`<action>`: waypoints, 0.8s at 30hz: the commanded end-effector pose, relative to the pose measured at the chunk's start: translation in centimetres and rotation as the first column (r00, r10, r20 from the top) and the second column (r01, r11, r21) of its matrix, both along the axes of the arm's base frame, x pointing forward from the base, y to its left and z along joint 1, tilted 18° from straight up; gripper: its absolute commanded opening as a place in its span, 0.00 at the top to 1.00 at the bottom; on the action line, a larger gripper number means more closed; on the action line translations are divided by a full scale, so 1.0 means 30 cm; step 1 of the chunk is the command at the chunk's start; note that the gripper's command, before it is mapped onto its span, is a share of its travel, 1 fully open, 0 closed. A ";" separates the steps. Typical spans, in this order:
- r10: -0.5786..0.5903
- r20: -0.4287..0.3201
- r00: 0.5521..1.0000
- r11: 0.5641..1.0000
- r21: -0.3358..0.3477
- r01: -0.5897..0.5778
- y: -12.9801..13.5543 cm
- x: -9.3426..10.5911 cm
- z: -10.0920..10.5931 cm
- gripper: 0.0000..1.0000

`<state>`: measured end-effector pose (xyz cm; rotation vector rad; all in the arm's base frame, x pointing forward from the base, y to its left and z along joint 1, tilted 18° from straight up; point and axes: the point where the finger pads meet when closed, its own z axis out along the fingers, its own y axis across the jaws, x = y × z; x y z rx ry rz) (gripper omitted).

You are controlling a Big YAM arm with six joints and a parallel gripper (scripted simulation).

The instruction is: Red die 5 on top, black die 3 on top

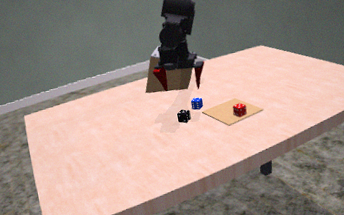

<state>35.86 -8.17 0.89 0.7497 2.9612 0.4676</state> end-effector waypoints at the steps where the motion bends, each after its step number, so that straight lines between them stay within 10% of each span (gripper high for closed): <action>1: 0.173 0.076 0.982 0.985 -0.036 -0.171 -0.037 0.027 0.003 0.00; 9: 0.352 0.109 0.929 0.936 -0.068 -0.347 -0.028 0.004 -0.017 0.00; 24: 0.750 0.188 0.634 0.662 -0.215 -0.718 -0.039 0.023 -0.020 0.00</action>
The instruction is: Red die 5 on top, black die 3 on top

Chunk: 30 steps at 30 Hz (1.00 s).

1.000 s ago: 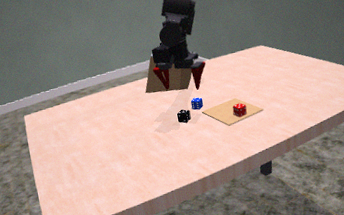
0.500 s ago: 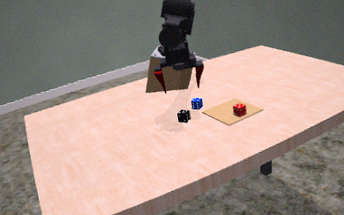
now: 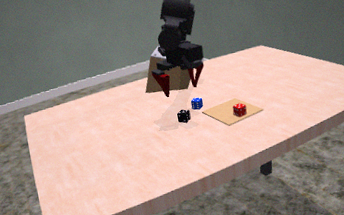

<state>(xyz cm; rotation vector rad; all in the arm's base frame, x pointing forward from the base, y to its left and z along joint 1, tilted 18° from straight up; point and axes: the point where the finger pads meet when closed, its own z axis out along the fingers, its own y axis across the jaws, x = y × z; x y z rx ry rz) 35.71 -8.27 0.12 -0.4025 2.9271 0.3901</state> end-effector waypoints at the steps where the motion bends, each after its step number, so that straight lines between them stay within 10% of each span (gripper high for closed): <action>1: 0.110 0.060 0.992 0.994 -0.022 -0.108 -0.036 0.029 0.006 0.00; 13: 0.491 0.143 0.859 0.871 -0.108 -0.480 -0.031 0.011 -0.015 0.00; 25: 0.561 0.158 0.813 0.828 -0.134 -0.545 -0.028 0.011 -0.014 0.00; 26: 0.561 0.158 0.813 0.828 -0.134 -0.545 -0.028 0.011 -0.014 0.56; 30: 0.561 0.158 0.813 0.828 -0.134 -0.545 -0.028 0.011 -0.014 0.56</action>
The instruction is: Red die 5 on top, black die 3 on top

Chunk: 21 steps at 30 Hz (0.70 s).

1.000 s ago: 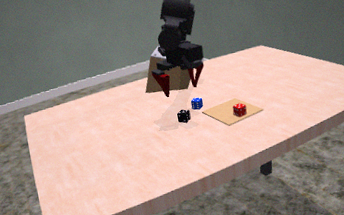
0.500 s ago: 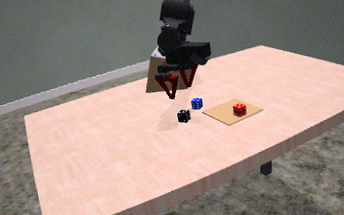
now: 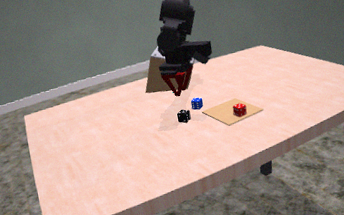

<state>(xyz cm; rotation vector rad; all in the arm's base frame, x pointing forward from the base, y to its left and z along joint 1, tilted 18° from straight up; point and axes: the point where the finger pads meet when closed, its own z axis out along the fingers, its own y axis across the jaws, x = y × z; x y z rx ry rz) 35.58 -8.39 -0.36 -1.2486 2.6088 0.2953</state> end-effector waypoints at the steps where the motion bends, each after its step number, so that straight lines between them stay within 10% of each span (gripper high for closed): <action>1: 0.001 0.024 1.000 1.000 -0.004 -0.001 -0.024 0.015 0.002 0.56; 21: -0.007 0.021 1.000 1.000 -0.003 0.007 -0.024 0.015 0.002 0.56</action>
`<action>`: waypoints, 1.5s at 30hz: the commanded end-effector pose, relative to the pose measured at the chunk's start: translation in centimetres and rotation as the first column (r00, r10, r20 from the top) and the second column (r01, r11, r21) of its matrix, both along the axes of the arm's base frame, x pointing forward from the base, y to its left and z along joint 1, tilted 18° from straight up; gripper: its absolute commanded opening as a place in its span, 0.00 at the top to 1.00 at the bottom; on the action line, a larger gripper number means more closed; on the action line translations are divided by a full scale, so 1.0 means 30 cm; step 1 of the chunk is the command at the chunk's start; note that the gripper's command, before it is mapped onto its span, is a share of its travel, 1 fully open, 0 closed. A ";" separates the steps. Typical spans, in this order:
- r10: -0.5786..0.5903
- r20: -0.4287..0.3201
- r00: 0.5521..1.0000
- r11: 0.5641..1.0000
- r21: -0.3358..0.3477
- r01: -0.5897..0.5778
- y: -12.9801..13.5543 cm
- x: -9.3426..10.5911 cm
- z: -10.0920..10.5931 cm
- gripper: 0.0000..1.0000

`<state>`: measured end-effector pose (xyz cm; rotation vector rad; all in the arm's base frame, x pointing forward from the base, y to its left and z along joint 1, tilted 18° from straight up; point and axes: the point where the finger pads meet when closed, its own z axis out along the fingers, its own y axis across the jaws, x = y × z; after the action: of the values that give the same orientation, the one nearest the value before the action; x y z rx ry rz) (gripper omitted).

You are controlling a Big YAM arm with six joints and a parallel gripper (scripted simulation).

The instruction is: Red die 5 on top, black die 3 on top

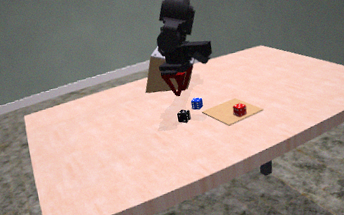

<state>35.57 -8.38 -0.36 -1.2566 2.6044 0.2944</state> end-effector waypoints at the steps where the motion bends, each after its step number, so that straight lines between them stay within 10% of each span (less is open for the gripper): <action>1: -0.013 0.020 1.000 1.000 -0.002 0.013 -0.025 0.015 0.002 0.56; 45: -0.002 0.010 1.000 1.000 0.002 0.001 0.037 0.031 -0.107 0.56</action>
<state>35.70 -7.68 -3.21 -1.2525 2.6092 0.3003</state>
